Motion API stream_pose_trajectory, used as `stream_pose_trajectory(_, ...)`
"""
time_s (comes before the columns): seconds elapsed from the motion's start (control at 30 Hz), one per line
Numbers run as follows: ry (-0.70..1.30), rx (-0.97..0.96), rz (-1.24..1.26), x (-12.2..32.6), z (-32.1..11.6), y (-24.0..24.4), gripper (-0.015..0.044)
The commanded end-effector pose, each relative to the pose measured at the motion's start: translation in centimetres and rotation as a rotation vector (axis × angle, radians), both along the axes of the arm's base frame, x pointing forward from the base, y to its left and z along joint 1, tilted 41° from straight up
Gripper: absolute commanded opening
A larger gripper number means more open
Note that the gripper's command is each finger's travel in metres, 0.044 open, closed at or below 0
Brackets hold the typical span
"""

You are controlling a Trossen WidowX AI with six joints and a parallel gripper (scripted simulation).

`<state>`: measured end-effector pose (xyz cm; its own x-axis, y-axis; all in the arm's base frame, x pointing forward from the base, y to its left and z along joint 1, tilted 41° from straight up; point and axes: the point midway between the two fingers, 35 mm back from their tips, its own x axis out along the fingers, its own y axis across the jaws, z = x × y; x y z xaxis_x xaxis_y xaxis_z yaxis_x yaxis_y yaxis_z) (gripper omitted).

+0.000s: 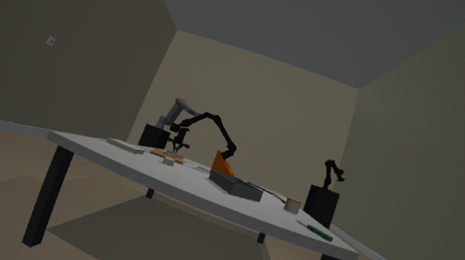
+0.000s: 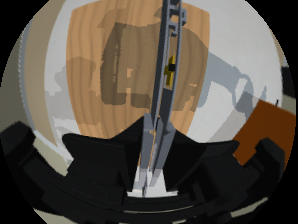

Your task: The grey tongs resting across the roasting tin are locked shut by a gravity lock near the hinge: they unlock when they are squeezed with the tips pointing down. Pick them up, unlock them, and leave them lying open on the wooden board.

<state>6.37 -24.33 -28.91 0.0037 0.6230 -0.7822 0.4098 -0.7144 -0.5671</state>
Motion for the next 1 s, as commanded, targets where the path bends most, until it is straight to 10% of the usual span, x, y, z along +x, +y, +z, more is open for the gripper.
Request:
stream_pose_trajectory(0.0, 0.0, 0.0, 0.0, 0.0, 0.0, 0.0, -0.0124)
stream_pose_trajectory(0.7, 0.0, 0.0, 0.0, 0.0, 0.0, 0.0, 0.0428)
stream_pose_trajectory(0.97, 0.003, -0.003, 0.0, -1.1, 3.4, -0.3, 0.044)
